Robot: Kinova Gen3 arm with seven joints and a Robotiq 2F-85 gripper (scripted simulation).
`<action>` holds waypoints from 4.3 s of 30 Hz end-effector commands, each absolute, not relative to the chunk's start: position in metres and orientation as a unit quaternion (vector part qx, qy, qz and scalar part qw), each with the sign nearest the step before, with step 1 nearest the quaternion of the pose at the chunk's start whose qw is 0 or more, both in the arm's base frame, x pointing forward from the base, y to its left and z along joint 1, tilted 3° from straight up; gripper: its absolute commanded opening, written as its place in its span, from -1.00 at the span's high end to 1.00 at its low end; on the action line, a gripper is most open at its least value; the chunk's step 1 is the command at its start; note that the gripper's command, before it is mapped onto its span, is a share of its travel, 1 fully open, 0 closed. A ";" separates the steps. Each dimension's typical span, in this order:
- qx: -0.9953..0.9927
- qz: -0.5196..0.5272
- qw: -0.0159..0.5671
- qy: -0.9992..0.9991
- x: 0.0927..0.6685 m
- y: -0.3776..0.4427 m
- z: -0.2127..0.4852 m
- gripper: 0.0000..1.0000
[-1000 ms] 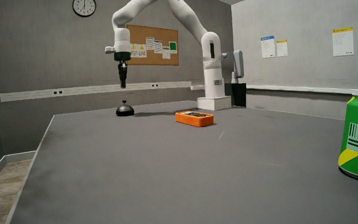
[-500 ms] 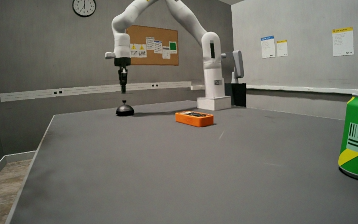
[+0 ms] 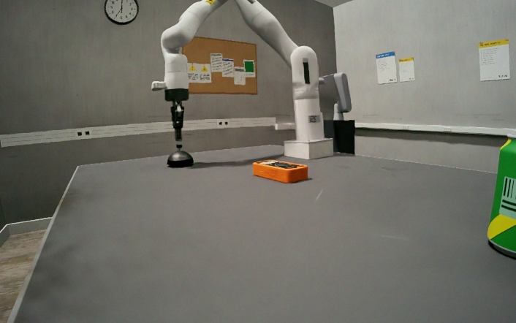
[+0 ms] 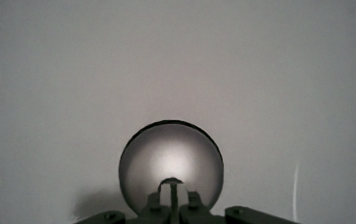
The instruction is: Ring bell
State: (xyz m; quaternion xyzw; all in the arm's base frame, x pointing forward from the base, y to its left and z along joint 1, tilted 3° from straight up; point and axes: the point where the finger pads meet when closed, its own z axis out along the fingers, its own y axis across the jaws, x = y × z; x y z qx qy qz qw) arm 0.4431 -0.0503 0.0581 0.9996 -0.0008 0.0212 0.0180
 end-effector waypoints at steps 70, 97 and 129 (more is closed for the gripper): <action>1.000 0.021 0.017 0.000 0.443 -0.050 0.046 0.80; 1.000 0.021 0.017 0.000 0.443 -0.050 0.046 0.80; 1.000 0.021 0.017 0.000 0.444 -0.050 0.043 0.80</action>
